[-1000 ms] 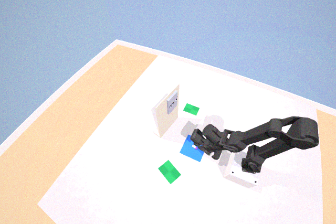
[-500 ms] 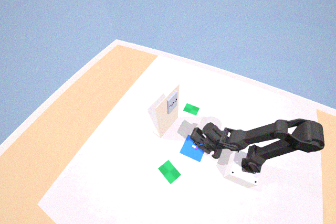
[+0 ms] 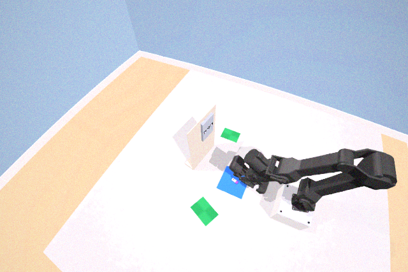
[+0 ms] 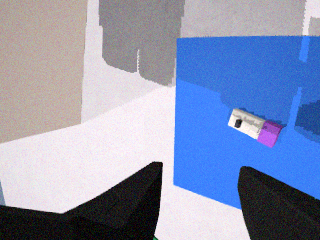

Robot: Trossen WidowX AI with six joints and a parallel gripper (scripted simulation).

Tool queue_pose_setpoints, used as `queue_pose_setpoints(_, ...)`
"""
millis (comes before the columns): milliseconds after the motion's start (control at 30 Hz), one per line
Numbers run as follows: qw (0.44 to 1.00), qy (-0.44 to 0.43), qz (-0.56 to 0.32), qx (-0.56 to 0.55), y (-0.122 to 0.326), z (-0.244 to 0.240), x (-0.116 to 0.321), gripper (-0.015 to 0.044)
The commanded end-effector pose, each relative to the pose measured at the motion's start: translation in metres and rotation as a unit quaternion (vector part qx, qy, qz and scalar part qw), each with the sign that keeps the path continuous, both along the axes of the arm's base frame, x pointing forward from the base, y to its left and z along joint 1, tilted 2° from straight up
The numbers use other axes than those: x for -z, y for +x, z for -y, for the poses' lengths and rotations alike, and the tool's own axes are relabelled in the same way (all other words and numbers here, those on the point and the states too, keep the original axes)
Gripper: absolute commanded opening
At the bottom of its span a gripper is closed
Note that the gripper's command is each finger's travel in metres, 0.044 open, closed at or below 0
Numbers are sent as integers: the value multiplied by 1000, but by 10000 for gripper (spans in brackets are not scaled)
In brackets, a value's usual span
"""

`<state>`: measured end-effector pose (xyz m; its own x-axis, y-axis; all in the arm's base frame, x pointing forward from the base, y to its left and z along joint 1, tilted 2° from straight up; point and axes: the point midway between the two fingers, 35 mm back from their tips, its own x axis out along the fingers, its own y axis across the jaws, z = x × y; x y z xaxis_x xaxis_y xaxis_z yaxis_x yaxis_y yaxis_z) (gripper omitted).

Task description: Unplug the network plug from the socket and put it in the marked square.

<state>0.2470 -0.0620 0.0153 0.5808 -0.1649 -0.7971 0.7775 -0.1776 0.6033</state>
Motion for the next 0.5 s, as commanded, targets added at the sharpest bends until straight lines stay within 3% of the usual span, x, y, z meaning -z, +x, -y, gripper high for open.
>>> queue_pose_setpoints(0,1000,-1,4,4,1,1,-6,156)
queue_pose_setpoints(467,1000,-1,4,4,-1,0,-20,156)
